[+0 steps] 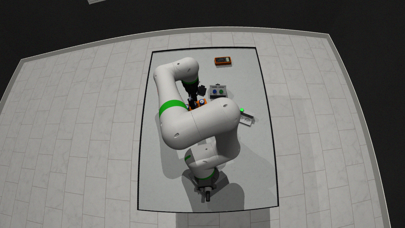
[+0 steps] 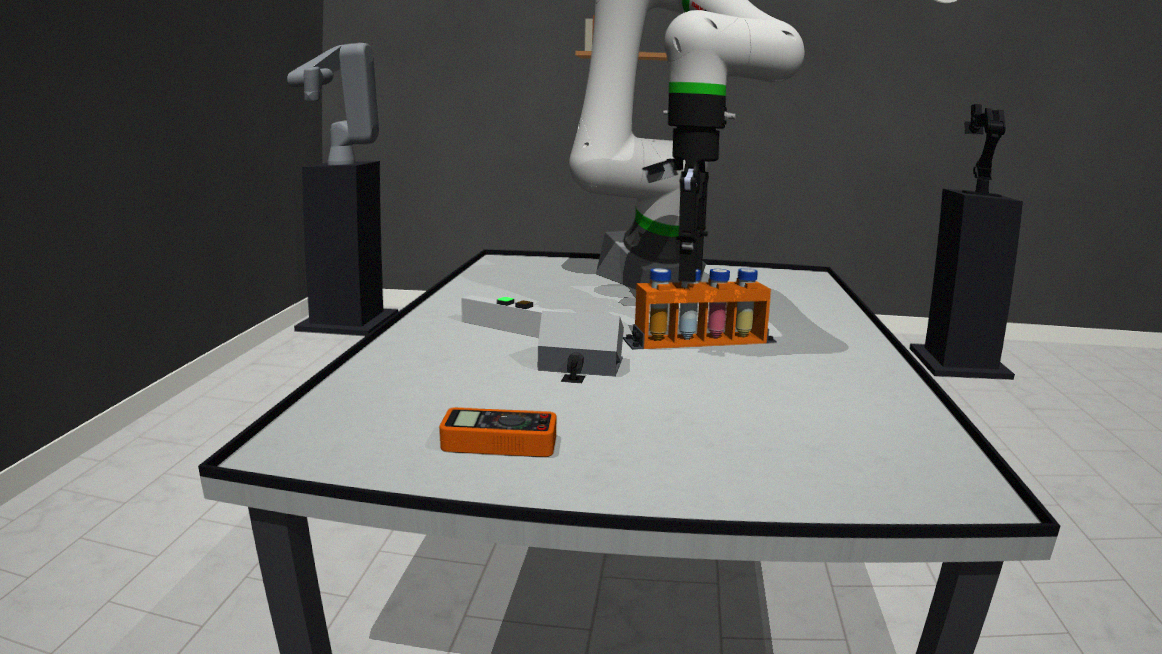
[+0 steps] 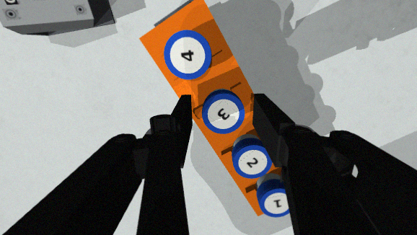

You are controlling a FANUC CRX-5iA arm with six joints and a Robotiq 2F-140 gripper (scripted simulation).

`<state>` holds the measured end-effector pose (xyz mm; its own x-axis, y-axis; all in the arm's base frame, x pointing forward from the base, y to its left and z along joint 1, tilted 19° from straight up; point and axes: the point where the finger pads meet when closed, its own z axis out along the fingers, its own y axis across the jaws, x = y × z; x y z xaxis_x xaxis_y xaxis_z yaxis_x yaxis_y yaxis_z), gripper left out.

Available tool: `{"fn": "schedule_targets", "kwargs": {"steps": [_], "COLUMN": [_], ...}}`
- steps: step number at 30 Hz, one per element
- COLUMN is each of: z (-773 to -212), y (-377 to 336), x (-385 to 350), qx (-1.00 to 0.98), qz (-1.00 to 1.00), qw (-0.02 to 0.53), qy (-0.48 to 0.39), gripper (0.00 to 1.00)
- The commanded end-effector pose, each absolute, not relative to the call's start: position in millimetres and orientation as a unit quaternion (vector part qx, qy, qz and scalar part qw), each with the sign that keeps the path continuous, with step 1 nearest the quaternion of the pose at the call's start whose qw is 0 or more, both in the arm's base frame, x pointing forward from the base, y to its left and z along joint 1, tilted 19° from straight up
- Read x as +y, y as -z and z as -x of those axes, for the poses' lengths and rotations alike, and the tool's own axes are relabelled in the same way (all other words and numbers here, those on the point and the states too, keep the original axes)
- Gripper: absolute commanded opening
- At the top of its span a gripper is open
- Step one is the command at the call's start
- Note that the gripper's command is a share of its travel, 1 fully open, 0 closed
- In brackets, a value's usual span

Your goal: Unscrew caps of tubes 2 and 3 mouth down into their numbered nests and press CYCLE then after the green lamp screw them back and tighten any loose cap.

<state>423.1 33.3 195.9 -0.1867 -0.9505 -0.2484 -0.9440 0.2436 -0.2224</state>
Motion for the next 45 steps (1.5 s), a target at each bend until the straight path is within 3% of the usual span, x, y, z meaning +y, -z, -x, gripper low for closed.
{"fn": "schedule_targets", "kwargs": {"steps": [1, 6, 26, 33, 34, 45], "z": [-423.5, -423.5, -423.3, -423.3, -423.3, -423.3], "y": [-196.8, -196.8, -197.3, -197.2, -197.2, -197.3], "x": [33.1, 33.1, 33.0, 33.0, 33.1, 33.1], "qx": [0.77, 0.77, 0.362, 0.36, 0.36, 0.36], "qz": [0.615, 0.615, 0.916, 0.918, 0.918, 0.918], "qw": [0.17, 0.17, 0.142, 0.142, 0.142, 0.142], "qy": [0.01, 0.01, 0.094, 0.094, 0.094, 0.094], "gripper": [0.41, 0.41, 0.41, 0.41, 0.3, 0.3]}}
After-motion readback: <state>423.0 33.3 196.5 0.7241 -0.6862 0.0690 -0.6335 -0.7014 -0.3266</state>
